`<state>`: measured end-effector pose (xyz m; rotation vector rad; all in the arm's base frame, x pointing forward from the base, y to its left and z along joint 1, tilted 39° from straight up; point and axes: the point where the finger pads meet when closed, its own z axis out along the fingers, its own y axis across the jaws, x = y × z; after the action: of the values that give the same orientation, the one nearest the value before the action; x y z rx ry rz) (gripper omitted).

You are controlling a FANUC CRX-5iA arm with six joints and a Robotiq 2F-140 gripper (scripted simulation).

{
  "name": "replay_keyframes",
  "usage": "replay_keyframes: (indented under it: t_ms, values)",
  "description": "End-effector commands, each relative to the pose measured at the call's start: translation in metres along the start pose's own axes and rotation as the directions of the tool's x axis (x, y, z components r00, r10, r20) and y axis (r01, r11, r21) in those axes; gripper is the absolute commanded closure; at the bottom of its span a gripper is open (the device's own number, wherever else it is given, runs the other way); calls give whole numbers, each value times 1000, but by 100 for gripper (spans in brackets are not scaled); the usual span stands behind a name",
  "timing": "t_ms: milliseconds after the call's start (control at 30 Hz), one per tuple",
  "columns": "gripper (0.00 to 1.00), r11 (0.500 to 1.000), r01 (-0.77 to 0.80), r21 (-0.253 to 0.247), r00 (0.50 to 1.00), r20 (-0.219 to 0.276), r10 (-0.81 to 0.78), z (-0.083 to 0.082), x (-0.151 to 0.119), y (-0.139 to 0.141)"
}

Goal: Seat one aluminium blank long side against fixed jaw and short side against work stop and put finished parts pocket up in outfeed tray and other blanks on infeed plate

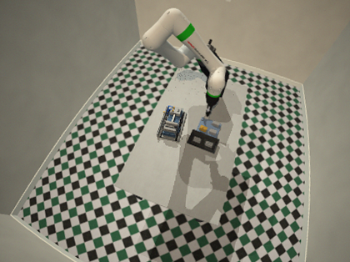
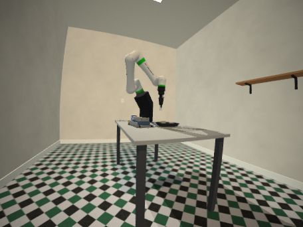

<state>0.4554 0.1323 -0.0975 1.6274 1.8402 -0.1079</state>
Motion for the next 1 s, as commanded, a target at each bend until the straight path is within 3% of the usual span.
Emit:
replay_keyframes:
  t_ms: [0,200,367,400,967]
  values:
    - [100,1000,0,3,1000,-5,0,-1,32,-28]
    - [100,1000,0,2,1000,-3,0,0,69,-70]
    - [100,1000,-1,0,1000,0,1,0,83,-90]
    - [60,1000,-1,0,1000,0,1,0,83,-90]
    - [60,1000,-1,0,1000,0,1,0,83,-90]
